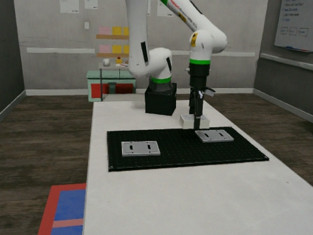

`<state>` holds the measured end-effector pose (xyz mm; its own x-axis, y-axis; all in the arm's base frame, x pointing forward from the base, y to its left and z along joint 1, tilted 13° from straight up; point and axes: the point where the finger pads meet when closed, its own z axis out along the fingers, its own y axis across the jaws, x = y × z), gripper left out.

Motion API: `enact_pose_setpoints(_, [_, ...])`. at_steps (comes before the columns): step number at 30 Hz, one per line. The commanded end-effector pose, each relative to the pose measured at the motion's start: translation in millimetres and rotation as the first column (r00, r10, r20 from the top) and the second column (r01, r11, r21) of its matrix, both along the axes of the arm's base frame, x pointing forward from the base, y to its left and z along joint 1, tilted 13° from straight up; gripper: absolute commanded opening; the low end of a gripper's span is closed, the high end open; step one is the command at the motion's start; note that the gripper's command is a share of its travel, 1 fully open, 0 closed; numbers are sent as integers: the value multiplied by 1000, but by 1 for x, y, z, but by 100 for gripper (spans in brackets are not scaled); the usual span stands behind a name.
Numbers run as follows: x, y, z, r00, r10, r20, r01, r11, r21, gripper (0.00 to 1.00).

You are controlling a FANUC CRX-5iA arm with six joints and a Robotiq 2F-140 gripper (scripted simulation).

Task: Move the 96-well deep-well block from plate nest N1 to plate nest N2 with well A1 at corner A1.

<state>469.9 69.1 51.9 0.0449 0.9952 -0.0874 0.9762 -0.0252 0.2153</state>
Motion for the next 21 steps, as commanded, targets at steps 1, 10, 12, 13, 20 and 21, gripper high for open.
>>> enact_pose_setpoints(1, [4,-13,3,1000,1,1,-1,1000,1,10])
enact_pose_setpoints(10, [10,-36,6,1000,1,1,-1,1000,1,10])
enact_pose_setpoints(12, [11,-42,7,1000,1,1,-1,1000,1,10])
enact_pose_setpoints(13, [12,-45,7,1000,1,1,-1,1000,1,10])
enact_pose_setpoints(20, [17,-68,11,1000,1,1,-1,1000,1,10])
enact_pose_setpoints(21, [18,-71,11,1000,1,1,-1,1000,1,10])
